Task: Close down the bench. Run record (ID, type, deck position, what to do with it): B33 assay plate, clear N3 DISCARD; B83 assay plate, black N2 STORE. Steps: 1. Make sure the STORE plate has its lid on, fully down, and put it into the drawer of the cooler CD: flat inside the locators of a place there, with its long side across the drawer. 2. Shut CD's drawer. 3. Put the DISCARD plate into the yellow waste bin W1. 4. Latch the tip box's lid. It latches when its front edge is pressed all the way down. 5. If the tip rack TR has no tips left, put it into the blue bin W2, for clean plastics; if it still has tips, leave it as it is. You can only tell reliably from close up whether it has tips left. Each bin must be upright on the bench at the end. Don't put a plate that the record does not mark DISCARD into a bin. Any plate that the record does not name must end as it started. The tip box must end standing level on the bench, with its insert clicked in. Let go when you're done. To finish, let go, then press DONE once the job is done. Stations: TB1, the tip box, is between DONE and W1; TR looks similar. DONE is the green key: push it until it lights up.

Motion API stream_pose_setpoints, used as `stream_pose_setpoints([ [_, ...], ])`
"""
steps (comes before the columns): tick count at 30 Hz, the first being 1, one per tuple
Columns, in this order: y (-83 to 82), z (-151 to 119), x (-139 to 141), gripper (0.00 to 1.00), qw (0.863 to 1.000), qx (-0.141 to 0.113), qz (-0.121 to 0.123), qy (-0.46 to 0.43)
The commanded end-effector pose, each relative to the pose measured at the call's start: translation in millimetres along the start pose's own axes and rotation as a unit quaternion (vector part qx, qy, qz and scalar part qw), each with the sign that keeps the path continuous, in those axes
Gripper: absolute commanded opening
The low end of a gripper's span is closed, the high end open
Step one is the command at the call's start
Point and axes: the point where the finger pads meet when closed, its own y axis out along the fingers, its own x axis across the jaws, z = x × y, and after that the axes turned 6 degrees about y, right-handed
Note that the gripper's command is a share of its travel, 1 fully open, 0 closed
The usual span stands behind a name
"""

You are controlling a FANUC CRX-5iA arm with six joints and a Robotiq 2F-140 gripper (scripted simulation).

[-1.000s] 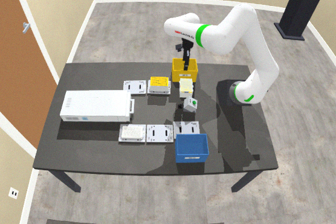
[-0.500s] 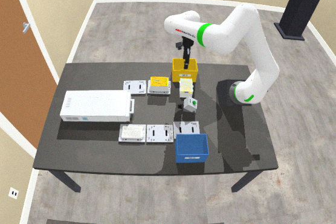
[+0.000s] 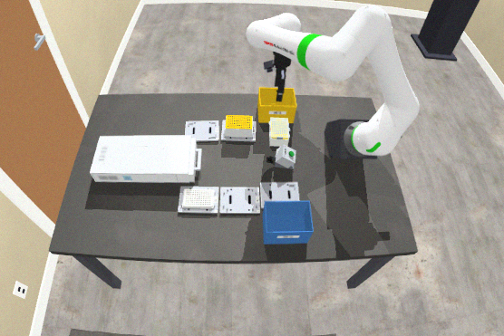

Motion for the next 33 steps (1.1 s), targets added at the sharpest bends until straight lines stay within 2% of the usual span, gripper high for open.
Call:
stream_pose_setpoints([
  [1, -1.4, 3, -2, 0.7, 1.0, 0.0, -0.001, 0.017],
  [33, -12.4, 89, -74, 0.7, 1.0, 0.0, -0.001, 0.018],
])
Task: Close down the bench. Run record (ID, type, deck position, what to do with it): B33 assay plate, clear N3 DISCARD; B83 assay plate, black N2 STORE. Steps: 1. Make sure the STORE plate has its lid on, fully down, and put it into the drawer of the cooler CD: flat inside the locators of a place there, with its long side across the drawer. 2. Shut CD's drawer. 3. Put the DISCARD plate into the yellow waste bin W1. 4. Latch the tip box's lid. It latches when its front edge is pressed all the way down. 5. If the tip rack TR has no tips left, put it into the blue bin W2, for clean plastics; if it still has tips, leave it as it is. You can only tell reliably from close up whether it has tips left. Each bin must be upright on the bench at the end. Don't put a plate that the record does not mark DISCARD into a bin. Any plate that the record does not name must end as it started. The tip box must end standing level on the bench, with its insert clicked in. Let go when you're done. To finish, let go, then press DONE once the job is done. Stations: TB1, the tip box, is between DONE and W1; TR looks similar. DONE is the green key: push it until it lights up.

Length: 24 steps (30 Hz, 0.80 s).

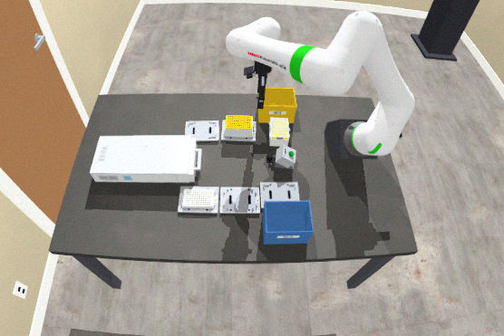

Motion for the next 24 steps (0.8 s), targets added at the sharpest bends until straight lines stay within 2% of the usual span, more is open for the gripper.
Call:
stream_pose_setpoints([
  [1, -2.0, 9, -7, 0.7, 1.0, 0.0, -0.001, 0.0],
  [24, -10.3, 71, -63, 0.7, 1.0, 0.0, -0.001, 0.0],
])
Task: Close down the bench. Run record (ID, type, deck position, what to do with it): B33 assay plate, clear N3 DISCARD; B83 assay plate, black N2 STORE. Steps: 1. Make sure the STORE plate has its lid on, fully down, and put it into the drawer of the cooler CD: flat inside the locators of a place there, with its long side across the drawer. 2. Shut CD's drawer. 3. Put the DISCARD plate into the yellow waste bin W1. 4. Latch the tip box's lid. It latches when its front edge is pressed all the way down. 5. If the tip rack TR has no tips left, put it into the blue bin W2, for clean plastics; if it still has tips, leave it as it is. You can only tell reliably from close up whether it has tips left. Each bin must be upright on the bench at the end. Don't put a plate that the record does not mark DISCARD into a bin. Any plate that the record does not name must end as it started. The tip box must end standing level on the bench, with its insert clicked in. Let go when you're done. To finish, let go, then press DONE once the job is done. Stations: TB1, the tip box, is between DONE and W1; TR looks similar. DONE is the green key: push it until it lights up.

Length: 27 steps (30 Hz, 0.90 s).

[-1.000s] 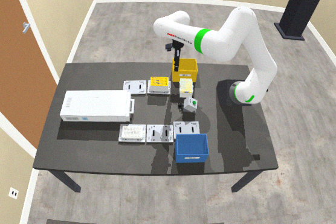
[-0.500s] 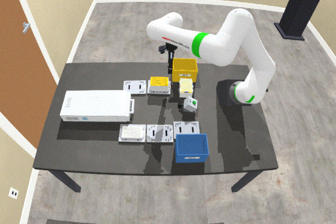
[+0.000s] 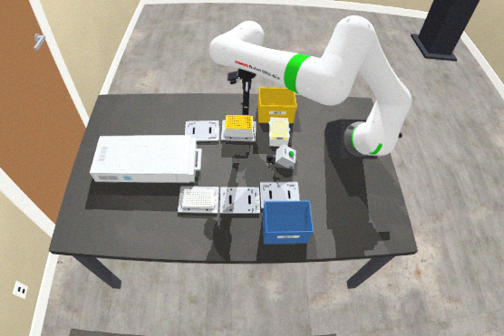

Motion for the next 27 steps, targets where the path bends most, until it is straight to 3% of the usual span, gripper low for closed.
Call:
stream_pose_setpoints([
  [1, -2.6, 13, -11, 0.7, 1.0, 0.0, -0.001, 0.0],
  [5, -4.2, 25, -22, 0.7, 1.0, 0.0, -0.001, 0.0],
  [16, -4.2, 26, -22, 0.7, 1.0, 0.0, -0.001, 0.0],
  [27, 7.7, 26, -22, 0.7, 1.0, 0.0, -0.001, 0.0],
])
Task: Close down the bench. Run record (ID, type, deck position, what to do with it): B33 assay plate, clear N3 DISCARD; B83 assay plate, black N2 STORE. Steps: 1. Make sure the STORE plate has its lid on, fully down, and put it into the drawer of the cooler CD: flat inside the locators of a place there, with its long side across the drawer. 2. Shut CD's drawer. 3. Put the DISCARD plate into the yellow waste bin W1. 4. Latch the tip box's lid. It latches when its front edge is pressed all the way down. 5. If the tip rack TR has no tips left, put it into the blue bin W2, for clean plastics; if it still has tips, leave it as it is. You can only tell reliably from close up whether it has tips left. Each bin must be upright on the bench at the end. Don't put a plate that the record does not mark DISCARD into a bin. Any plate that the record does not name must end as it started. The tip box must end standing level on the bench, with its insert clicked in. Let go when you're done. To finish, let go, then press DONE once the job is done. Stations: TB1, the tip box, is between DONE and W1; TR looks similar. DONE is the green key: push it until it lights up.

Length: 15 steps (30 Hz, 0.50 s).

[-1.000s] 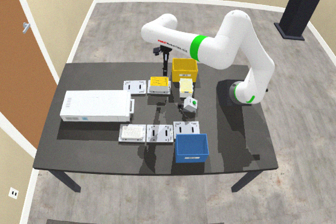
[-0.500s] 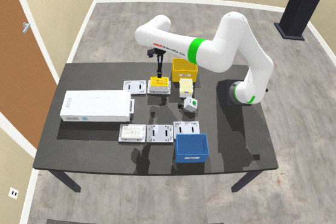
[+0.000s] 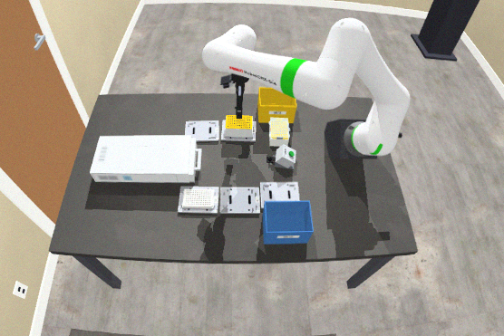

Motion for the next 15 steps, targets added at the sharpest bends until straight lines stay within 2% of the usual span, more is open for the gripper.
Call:
stream_pose_setpoints([
  [1, 2.9, 0, 0, 0.7, 1.0, 0.001, 0.0, 0.0],
  [15, 20.2, 0, 0, 0.7, 1.0, 0.001, 0.0, 0.0],
])
